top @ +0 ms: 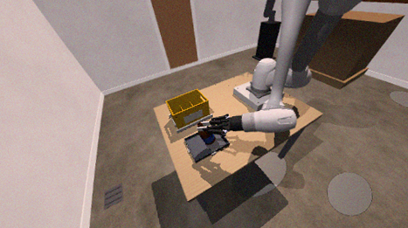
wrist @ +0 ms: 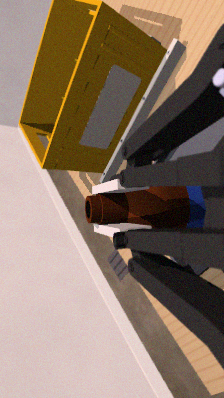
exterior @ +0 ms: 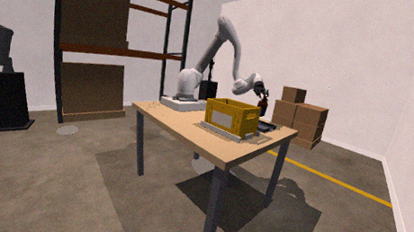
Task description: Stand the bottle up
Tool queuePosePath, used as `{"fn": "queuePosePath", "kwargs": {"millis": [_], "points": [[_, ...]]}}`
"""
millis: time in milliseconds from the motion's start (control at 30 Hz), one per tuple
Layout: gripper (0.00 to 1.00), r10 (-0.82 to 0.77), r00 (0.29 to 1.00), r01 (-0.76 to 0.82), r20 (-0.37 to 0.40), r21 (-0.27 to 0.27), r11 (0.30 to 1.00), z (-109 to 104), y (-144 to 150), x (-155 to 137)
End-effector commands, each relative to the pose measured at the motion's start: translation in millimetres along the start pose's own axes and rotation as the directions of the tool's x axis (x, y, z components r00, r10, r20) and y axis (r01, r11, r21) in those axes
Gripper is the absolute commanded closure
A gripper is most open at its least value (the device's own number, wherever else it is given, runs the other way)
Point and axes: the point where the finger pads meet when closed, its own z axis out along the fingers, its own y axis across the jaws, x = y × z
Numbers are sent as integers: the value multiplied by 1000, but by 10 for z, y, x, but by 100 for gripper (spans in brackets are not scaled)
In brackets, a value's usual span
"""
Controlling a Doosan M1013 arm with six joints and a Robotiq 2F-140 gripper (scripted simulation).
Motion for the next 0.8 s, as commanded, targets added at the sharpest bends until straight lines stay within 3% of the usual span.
{"fn": "queuePosePath", "kwargs": {"millis": [0, 767], "points": [[90, 0, 1000, 0, 0, 0, 1000, 22, 24, 9], [90, 0, 1000, 0, 0, 0, 1000, 75, 83, 28]]}}
